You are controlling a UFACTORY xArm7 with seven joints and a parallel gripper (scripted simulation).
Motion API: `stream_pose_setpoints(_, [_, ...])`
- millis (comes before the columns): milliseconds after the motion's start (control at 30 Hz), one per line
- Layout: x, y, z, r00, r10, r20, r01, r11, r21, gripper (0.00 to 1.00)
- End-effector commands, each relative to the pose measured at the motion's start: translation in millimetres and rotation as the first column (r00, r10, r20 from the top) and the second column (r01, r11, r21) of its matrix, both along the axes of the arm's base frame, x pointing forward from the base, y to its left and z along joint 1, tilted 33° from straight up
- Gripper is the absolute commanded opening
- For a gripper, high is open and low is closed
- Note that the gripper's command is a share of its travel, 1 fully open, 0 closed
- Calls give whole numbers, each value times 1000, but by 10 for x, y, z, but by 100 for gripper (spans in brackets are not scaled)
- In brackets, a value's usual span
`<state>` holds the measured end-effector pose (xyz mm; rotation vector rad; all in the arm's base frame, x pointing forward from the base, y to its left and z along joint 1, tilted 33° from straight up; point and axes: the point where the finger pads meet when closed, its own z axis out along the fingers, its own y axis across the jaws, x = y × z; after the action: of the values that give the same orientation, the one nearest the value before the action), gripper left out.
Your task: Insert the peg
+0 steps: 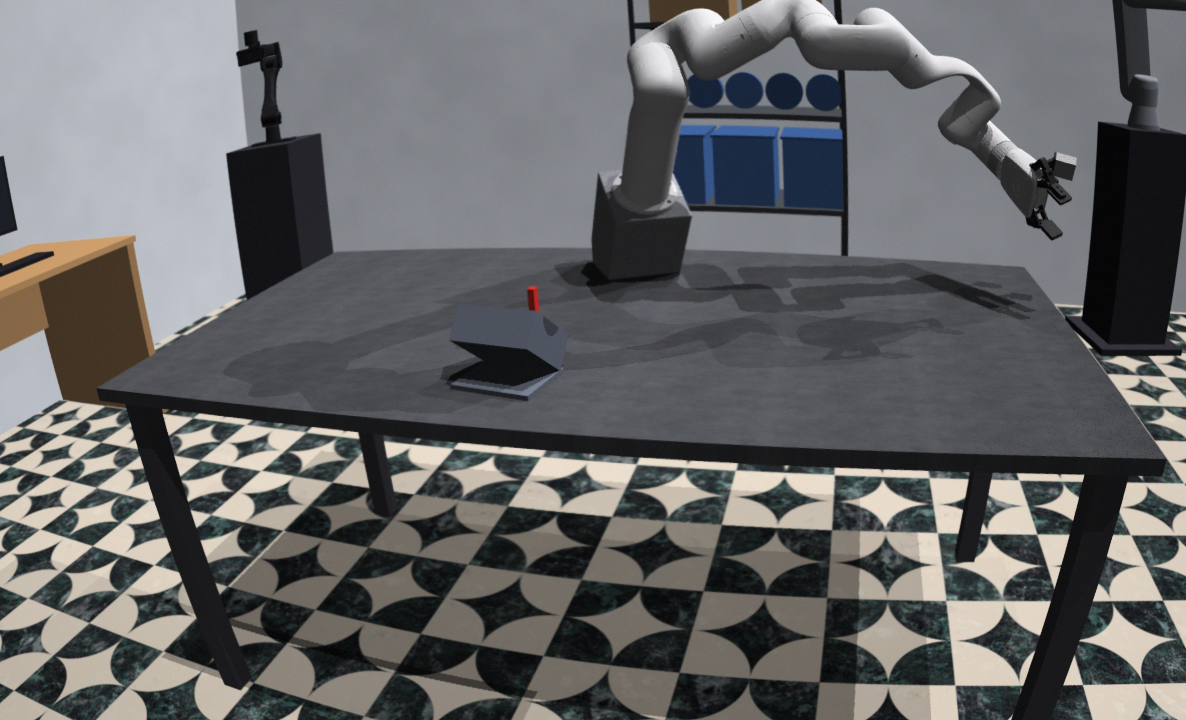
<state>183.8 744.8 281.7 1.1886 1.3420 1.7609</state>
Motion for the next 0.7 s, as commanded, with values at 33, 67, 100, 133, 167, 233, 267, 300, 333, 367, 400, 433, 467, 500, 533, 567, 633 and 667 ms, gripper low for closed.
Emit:
stream_pose_setpoints(33, [383,24,550,994,63,84,-62,998,-15,100])
stream_pose_setpoints(67, [383,24,550,994,63,84,-62,998,-15,100])
stream_pose_setpoints(100, [383,24,550,994,63,84,-62,998,-15,100])
stream_pose_setpoints(133, [464,5,647,992,70,101,-68,997,-22,100])
stream_pose_setpoints(167, [544,-16,741,990,77,117,-74,997,-29,100])
stream_pose_setpoints(233, [706,-70,923,985,89,148,-83,996,-46,100])
stream_pose_setpoints(267, [787,-102,1011,982,94,163,-86,995,-55,100])
stream_pose_setpoints(300, [868,-138,1095,979,99,177,-89,994,-65,100])
stream_pose_setpoints(333, [950,-176,1177,976,105,191,-91,993,-76,100])
stream_pose_setpoints(367, [1031,-219,1256,973,109,205,-93,992,-87,100])
stream_pose_setpoints(400, [1112,-264,1333,969,114,218,-94,991,-99,100])
stream_pose_setpoints(433, [1194,-313,1406,966,118,230,-95,989,-111,100])
stream_pose_setpoints(467, [1276,-365,1477,962,122,242,-94,988,-124,100])
stream_pose_setpoints(500, [1357,-420,1545,959,126,254,-94,986,-137,100])
stream_pose_setpoints(533, [1439,-479,1610,956,130,264,-92,984,-151,100])
stream_pose_setpoints(567, [1520,-541,1672,952,134,275,-90,982,-165,100])
stream_pose_setpoints(633, [1601,-606,1732,949,137,284,-88,980,-179,100])
stream_pose_setpoints(667, [1601,-606,1732,949,137,284,-88,980,-179,100])
